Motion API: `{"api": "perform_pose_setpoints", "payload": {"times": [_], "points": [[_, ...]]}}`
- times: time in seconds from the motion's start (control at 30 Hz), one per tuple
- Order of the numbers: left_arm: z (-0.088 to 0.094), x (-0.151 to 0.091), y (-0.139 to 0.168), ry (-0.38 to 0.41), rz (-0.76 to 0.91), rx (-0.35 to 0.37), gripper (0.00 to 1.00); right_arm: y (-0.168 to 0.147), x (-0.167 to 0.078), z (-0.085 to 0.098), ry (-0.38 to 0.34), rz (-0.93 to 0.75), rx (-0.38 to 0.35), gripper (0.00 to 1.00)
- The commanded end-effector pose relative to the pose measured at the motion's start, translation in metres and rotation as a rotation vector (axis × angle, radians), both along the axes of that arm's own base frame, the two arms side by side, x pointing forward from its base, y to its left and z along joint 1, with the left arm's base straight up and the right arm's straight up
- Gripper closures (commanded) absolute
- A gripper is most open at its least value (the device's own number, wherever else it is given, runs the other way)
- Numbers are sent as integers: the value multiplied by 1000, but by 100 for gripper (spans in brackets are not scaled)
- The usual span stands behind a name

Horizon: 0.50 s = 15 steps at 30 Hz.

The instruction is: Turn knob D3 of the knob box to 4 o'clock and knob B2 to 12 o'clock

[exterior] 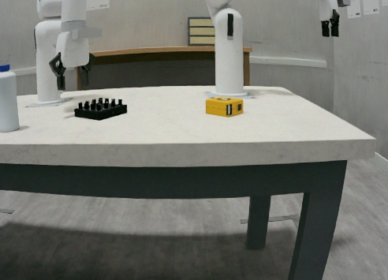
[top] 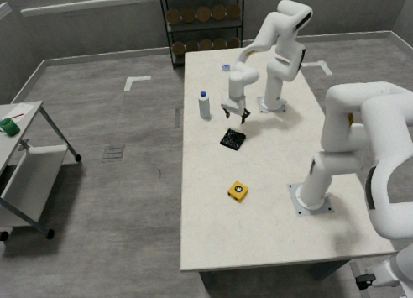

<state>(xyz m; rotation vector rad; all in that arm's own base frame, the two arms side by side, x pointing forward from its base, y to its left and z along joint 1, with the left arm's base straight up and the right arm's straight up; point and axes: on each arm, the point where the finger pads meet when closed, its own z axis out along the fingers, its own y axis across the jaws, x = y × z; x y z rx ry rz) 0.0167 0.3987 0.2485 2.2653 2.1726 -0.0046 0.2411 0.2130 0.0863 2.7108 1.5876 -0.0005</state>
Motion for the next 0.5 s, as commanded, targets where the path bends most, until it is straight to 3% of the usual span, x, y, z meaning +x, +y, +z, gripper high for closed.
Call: {"api": "perform_pose_setpoints", "payload": {"times": [0.0,0.47], "points": [[2,0,1,0,0,4,0,-3,-1,1,-3,0,2,0],[2,0,1,0,0,4,0,-6,-3,1,-3,0,2,0]]}}
